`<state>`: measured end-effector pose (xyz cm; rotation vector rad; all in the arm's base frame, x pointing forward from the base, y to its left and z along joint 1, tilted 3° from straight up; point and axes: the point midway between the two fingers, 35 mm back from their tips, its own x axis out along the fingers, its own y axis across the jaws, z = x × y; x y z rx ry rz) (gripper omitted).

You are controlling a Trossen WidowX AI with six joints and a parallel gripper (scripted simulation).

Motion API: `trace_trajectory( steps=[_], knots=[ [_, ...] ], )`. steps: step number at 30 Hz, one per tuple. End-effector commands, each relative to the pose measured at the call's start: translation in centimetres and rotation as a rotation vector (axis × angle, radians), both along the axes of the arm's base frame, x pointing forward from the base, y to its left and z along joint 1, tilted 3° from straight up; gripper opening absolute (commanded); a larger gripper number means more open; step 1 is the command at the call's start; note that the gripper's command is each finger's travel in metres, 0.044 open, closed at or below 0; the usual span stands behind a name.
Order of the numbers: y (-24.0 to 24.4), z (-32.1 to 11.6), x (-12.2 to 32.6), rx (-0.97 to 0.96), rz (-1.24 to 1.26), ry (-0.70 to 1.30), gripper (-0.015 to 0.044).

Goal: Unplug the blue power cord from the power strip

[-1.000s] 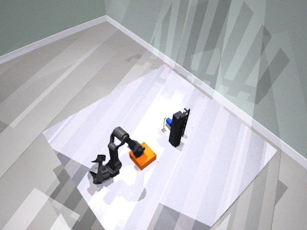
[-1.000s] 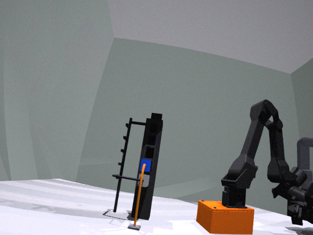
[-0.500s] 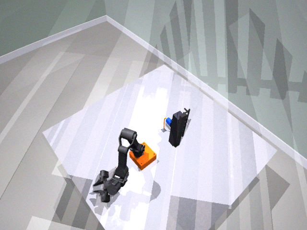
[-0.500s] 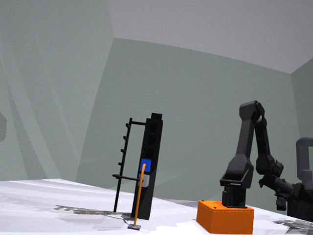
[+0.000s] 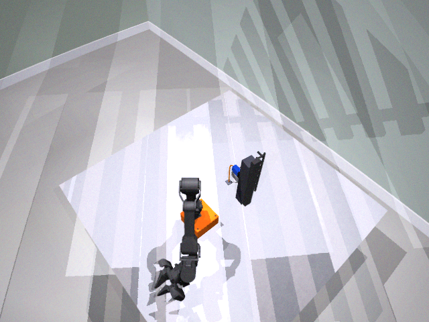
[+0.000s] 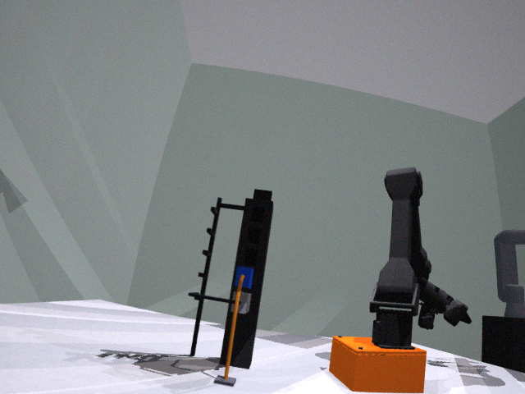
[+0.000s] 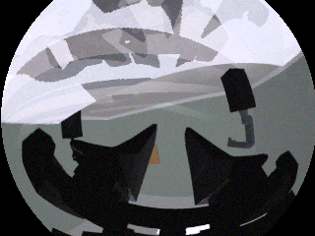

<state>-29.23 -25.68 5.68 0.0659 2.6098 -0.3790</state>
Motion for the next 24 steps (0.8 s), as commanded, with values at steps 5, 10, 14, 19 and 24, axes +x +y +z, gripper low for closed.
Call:
trace_trajectory(
  steps=[5,10,14,19,24],
  knots=[
    [-7.6,2.5,5.8,-0.219,0.165,-0.059,0.0160],
    [-11.5,4.2,10.5,-0.345,0.266,-0.125,0.0160],
    [-14.0,5.6,14.8,-0.437,0.343,-0.193,0.0160],
    [-16.3,7.4,20.5,-0.541,0.435,-0.295,0.0160],
    [-17.7,9.3,26.6,-0.630,0.519,-0.416,0.0160]
  ],
)
